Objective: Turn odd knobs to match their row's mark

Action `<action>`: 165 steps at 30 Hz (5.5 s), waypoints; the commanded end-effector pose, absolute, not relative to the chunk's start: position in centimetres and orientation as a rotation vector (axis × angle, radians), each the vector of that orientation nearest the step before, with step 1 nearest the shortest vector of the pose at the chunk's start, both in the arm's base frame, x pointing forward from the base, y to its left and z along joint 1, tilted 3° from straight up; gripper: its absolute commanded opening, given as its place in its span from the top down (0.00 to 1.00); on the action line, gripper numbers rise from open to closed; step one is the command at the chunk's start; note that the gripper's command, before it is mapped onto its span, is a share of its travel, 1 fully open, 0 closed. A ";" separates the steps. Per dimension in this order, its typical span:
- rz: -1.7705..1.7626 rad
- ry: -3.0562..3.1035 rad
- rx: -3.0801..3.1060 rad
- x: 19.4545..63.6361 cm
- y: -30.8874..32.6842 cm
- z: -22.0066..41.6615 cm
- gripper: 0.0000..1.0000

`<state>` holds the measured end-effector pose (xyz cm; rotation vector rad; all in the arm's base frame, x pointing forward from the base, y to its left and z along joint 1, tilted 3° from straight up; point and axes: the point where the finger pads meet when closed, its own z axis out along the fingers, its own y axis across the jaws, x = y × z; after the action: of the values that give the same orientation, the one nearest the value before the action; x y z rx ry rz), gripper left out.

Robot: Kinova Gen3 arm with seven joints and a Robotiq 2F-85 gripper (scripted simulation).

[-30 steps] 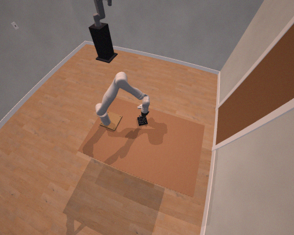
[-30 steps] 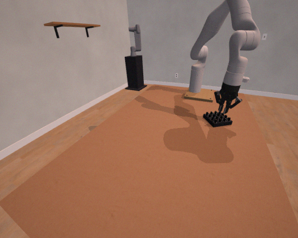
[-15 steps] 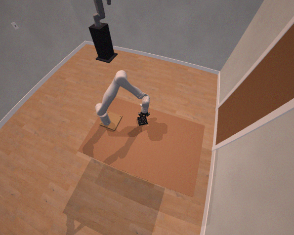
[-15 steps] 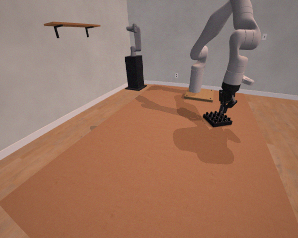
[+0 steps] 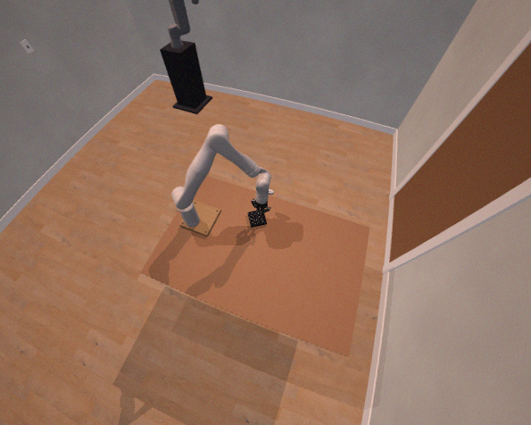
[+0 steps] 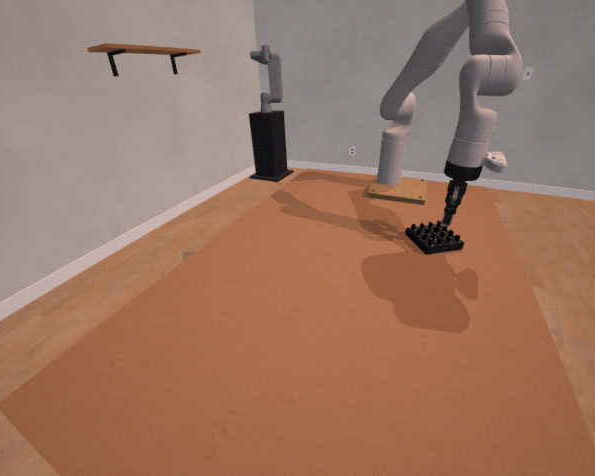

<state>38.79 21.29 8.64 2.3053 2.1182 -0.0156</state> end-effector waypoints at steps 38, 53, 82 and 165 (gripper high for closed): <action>0.083 1.085 2.948 39.7 22.7 10.4 0.81; 0.086 1.058 2.958 39.8 22.7 10.5 0.81; 0.086 1.058 2.958 39.8 22.7 10.5 0.81; 0.086 1.058 2.958 40.0 22.8 6.1 0.81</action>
<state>39.94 22.80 6.02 2.9577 1.0578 0.0831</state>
